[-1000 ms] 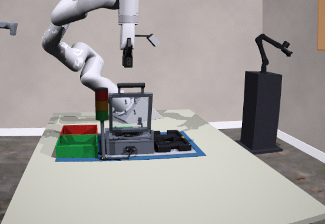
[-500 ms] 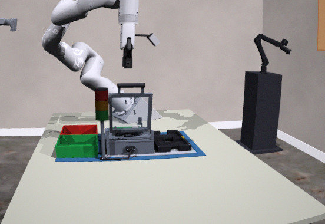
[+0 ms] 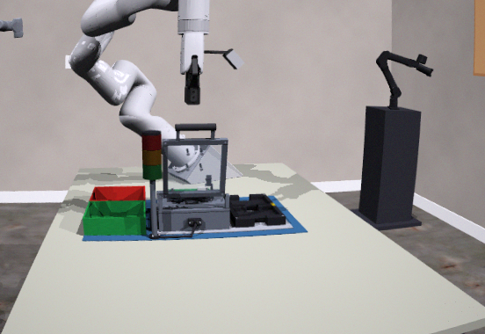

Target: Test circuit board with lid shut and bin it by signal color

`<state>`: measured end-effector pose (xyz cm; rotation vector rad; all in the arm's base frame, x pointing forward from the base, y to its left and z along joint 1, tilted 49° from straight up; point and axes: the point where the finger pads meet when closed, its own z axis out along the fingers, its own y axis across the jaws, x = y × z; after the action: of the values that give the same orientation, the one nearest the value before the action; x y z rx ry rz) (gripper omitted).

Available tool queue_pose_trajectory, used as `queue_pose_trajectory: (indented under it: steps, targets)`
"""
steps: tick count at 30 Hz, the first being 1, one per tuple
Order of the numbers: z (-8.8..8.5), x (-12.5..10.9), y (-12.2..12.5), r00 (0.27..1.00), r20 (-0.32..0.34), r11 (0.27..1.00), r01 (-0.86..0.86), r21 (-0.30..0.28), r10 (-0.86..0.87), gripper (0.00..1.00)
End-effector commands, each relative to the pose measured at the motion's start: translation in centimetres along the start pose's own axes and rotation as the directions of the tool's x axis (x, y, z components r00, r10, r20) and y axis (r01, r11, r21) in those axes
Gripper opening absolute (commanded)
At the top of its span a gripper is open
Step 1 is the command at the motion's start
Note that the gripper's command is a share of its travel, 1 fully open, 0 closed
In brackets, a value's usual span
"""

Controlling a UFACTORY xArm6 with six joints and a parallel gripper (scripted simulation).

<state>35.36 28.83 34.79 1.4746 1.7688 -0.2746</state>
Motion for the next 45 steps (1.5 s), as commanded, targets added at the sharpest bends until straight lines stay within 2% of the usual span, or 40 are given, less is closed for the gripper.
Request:
queue_pose_trajectory:
  steps: [1, 5, 9, 19, 37, 45]
  targets:
    - [-0.2, 0.2, 4.2, 1.000, 0.001, 1.000, 0.001, 0.006, -0.001, 0.51]
    - [-0.1, 0.2, 6.3, 1.000, 0.001, 1.000, 0.001, 0.006, -0.001, 0.51]
    - [-0.1, 0.2, 7.2, 1.000, 0.001, 1.000, 0.001, 0.006, -0.001, 0.51]
    - [0.0, 0.2, 7.2, 1.000, 0.001, 1.000, 0.001, 0.006, -0.001, 0.51]
    - [1.6, 0.2, 7.2, 1.000, 0.001, 1.000, 0.001, 0.006, -0.001, 0.51]
    - [1.7, 0.2, 7.2, 1.000, 0.001, 1.000, 0.001, 0.006, -0.001, 0.51]
